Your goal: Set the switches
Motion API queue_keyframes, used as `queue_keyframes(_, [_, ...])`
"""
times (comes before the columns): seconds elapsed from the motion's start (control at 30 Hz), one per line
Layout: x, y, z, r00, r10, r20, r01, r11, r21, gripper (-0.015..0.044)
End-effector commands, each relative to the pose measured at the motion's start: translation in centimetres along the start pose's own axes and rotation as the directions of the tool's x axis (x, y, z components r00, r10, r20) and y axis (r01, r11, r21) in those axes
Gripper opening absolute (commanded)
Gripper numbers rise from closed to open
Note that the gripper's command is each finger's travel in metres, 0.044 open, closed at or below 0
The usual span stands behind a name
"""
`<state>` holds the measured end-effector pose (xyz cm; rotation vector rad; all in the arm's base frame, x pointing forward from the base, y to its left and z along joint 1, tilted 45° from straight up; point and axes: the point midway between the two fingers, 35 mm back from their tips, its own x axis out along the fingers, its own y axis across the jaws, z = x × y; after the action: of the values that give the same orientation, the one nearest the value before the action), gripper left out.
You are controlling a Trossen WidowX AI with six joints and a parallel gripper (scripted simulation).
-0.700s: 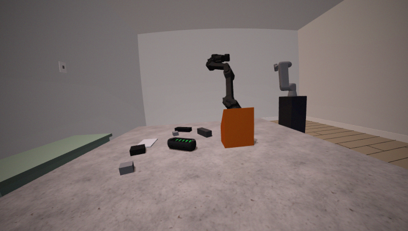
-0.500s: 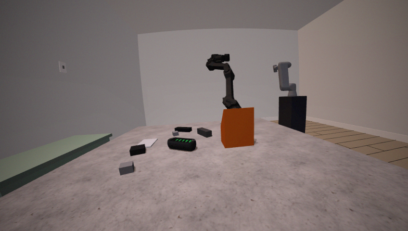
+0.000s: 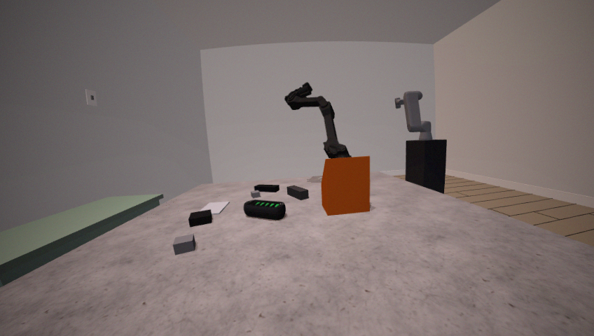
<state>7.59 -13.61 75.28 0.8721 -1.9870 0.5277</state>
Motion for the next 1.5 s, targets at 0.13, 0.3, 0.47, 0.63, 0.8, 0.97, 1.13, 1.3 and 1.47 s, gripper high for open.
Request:
queue_keyframes(0.13, [-5.5,-12.7,-2.0,0.936,-0.35,-0.028,0.318,0.879,-0.354,0.0])
queue_keyframes(0.3, [-10.2,-18.7,-3.2,0.855,-0.517,-0.04,0.432,0.752,-0.498,0.0])
queue_keyframes(0.47, [-15.5,-23.9,-4.0,0.744,-0.667,-0.044,0.467,0.565,-0.681,0.0])
queue_keyframes(0.63, [-21.9,-28.4,-4.8,0.6,-0.799,-0.039,0.414,0.351,-0.84,0.0])
queue_keyframes(0.8, [-26.6,-30.5,-5.0,0.489,-0.871,-0.038,0.389,0.256,-0.885,0.0])
queue_keyframes(0.97, [-32.7,-33.0,-4.8,0.343,-0.939,-0.01,0.232,0.095,-0.968,0.0])
queue_keyframes(1.13, [-39.8,-35.1,-4.3,0.179,-0.983,0.042,-0.062,-0.054,-0.997,0.0])
queue_keyframes(1.3, [-46.9,-36.1,-3.3,0.023,-0.994,0.109,-0.382,-0.109,-0.917,0.0])
queue_keyframes(1.47, [-54.7,-36.1,-1.7,-0.135,-0.97,0.201,-0.707,-0.047,-0.706,0.0])
